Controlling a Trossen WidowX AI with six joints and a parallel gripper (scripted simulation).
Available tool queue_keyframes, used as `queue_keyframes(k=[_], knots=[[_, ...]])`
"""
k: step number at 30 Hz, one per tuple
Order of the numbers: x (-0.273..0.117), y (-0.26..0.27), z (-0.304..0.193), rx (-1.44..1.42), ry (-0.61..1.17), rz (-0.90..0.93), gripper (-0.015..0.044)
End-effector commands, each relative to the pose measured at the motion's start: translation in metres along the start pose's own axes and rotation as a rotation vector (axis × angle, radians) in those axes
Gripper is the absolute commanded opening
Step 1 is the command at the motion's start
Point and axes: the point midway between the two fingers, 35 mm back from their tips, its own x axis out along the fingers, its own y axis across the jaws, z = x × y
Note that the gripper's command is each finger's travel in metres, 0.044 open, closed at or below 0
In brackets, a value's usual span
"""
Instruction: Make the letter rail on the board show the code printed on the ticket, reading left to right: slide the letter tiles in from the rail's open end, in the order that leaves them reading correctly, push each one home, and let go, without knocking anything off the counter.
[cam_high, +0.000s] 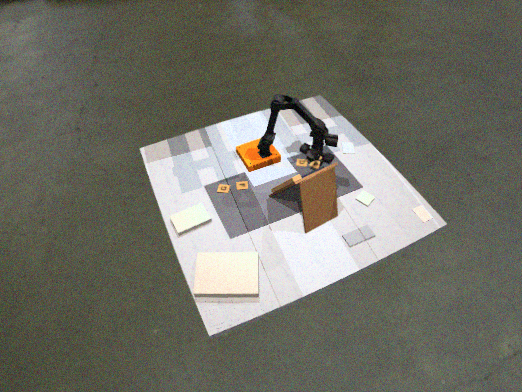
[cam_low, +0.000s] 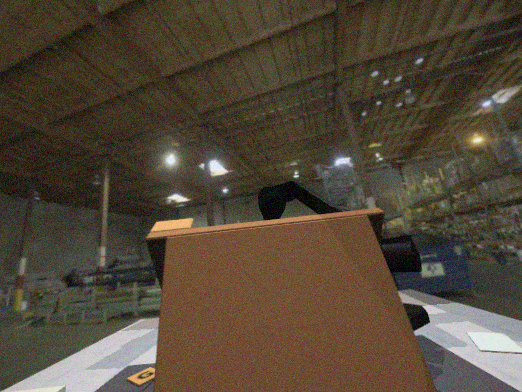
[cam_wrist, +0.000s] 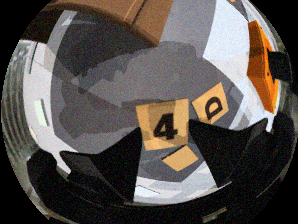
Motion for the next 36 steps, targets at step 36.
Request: queue_keyframes(k=[36], knots=[[-0.07,0.086,0.031,-0.801,-0.47,0.473,0.0]])
